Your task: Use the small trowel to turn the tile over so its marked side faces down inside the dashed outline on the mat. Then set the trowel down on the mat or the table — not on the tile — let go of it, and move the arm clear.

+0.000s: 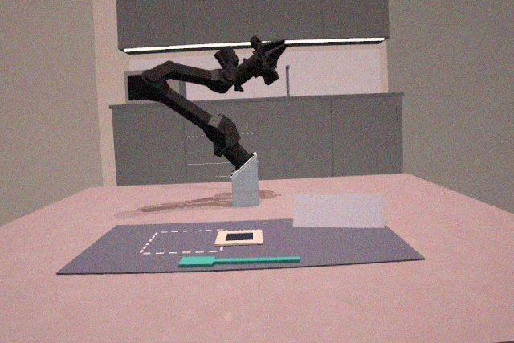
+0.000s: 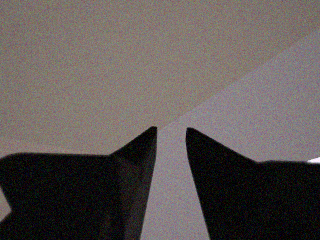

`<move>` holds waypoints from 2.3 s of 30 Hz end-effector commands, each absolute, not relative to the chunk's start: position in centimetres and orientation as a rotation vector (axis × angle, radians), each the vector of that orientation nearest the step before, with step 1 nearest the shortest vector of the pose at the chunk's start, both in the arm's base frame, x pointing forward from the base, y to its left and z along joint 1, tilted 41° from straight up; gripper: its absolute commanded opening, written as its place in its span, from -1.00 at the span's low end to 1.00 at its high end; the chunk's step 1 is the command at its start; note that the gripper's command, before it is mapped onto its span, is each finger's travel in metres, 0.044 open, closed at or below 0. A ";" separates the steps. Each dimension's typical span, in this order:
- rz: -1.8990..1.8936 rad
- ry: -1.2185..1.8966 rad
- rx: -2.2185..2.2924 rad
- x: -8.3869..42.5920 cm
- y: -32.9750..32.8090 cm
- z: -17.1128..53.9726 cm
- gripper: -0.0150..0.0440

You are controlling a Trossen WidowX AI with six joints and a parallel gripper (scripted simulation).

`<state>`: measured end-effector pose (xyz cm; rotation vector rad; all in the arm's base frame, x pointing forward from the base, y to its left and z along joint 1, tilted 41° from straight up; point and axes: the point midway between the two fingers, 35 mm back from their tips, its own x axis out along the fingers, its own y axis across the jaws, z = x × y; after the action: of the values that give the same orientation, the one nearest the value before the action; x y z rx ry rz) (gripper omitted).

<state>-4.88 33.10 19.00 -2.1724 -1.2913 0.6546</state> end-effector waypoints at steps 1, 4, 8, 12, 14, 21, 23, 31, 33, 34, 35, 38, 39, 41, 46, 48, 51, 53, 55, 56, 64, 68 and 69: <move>0.704 -1.217 -2.132 -4.2 33.7 18.6 -0.15; 0.745 -1.143 -2.106 -3.3 34.0 17.9 -0.15; 0.793 -1.043 -2.068 -2.1 34.5 17.0 -0.15; 0.835 -0.940 -2.023 -1.0 34.8 16.1 -0.15; 0.853 -0.888 -1.998 -0.5 35.0 15.7 -0.15; 0.903 -0.713 -1.924 1.6 35.3 14.1 -0.15; 0.918 -0.674 -1.935 2.4 35.3 13.4 -0.15; 0.946 -0.508 -1.855 4.4 35.3 11.9 -0.15; 0.953 -0.468 -1.826 5.0 35.4 11.5 -0.15; 0.956 -0.456 -1.817 5.1 35.4 11.4 -0.15; 0.957 -0.447 -1.811 5.2 35.4 11.3 -0.15; 0.958 -0.399 -1.781 5.7 35.4 11.0 -0.15; 0.958 -0.373 -1.765 6.0 35.4 10.8 -0.15; 0.960 -0.321 -1.732 6.5 35.3 10.3 -0.15; 0.964 -0.190 -1.650 7.8 35.1 9.2 -0.15; 0.963 -0.137 -1.616 8.2 34.9 8.7 -0.15; 0.953 -0.058 -1.563 9.0 34.7 8.1 -0.15; 0.939 -0.004 -1.525 9.7 34.5 7.6 -0.15; 0.924 0.048 -1.486 10.3 34.3 7.2 -0.15; 0.915 0.074 -1.466 10.6 34.2 7.0 -0.15; 0.832 0.270 -1.303 12.9 33.2 5.4 -0.15; 0.781 0.359 -1.218 13.9 32.6 4.6 -0.15; 0.767 0.381 -1.196 14.2 32.5 4.4 -0.15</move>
<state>13.64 32.61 4.73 -1.2508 0.3344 0.7932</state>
